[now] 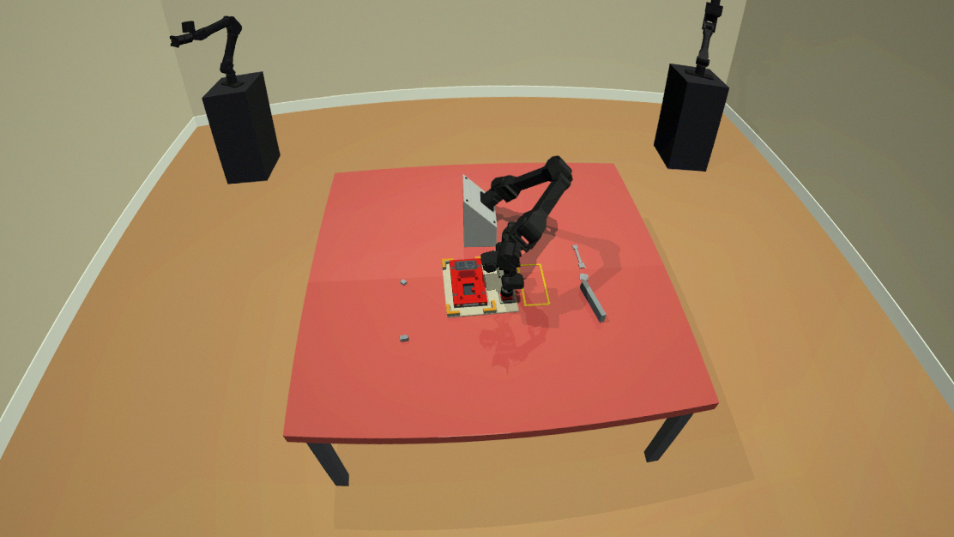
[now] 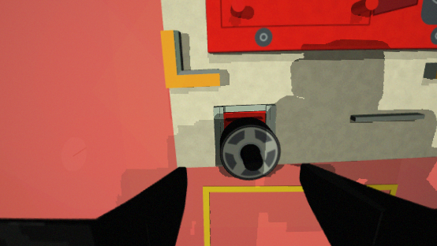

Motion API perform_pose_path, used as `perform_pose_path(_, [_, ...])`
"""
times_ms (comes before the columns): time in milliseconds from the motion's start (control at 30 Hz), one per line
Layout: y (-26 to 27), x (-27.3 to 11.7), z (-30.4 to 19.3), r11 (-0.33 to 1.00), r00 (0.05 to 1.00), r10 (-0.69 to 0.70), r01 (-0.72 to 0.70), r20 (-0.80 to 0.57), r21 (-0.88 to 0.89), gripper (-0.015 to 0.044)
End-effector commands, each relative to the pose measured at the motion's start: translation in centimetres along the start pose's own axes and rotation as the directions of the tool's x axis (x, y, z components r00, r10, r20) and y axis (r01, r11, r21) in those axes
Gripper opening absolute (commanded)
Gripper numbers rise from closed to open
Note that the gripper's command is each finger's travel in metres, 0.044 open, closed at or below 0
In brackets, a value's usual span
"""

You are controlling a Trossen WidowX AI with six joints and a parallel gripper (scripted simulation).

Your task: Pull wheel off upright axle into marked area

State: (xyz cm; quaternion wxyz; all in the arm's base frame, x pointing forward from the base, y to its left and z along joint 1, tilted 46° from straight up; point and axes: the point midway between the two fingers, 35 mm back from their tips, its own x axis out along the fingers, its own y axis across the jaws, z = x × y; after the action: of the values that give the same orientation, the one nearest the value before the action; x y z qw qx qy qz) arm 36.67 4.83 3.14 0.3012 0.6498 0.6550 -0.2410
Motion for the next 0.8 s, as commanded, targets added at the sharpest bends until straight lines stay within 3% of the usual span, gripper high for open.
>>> perform_pose_path(0, [-0.62, 3.39, -0.02, 1.0, 1.0, -0.017, 0.017, -0.012, 0.018, 0.03])
perform_pose_path(233, [-0.73, 3.89, -0.15, 1.0, 1.0, -0.017, 0.017, -0.013, 0.018, 0.03])
perform_pose_path(367, [-0.67, 3.6, -0.32, 1.0, 1.0, -0.02, 0.02, -0.008, 0.005, 0.0195])
perform_pose_path(633, [-0.67, 3.6, -0.32, 1.0, 1.0, -0.02, 0.02, -0.008, 0.005, 0.0142])
perform_pose_path(767, [-0.66, 3.55, -0.31, 1.0, 1.0, -0.02, 0.02, -0.008, 0.005, 0.0037])
